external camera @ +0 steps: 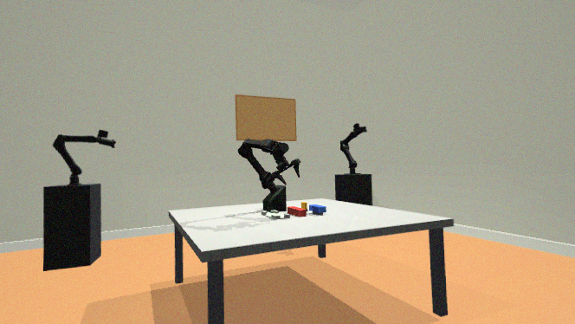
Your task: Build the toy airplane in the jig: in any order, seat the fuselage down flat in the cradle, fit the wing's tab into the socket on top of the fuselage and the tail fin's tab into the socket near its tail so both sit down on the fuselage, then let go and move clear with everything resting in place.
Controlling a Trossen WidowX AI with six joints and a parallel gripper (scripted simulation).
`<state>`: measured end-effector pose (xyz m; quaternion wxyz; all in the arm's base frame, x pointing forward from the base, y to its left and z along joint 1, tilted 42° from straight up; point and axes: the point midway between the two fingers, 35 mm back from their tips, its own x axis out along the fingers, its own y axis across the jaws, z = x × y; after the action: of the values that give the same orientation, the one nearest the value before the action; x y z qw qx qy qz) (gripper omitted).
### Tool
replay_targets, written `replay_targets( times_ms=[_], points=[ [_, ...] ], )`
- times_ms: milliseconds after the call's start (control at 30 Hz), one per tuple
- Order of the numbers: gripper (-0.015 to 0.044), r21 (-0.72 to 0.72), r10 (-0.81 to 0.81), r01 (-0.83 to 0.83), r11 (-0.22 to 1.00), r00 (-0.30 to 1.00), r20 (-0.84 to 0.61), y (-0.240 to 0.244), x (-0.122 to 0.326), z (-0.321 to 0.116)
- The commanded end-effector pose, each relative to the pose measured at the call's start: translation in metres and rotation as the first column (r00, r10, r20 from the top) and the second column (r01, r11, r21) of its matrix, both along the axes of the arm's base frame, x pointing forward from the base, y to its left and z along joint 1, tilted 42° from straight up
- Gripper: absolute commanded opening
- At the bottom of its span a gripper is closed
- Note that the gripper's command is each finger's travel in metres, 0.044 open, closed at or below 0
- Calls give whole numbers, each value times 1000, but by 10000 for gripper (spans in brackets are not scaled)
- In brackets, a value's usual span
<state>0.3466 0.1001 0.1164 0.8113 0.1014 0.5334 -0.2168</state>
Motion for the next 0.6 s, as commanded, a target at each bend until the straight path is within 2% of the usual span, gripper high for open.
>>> replay_targets(
  times_ms=[0, 100, 167, 567],
  points=[
    [440, -242, 159, -218, 945, 957, -242, -1, -34, -61],
    [440, -374, 239, -420, 827, 864, -442, -8, -62, -97],
    [440, -412, 258, -511, 755, 808, -529, -12, -75, -109],
    [440, -415, 260, -522, 745, 801, -539, -15, -76, -113]
  ],
)
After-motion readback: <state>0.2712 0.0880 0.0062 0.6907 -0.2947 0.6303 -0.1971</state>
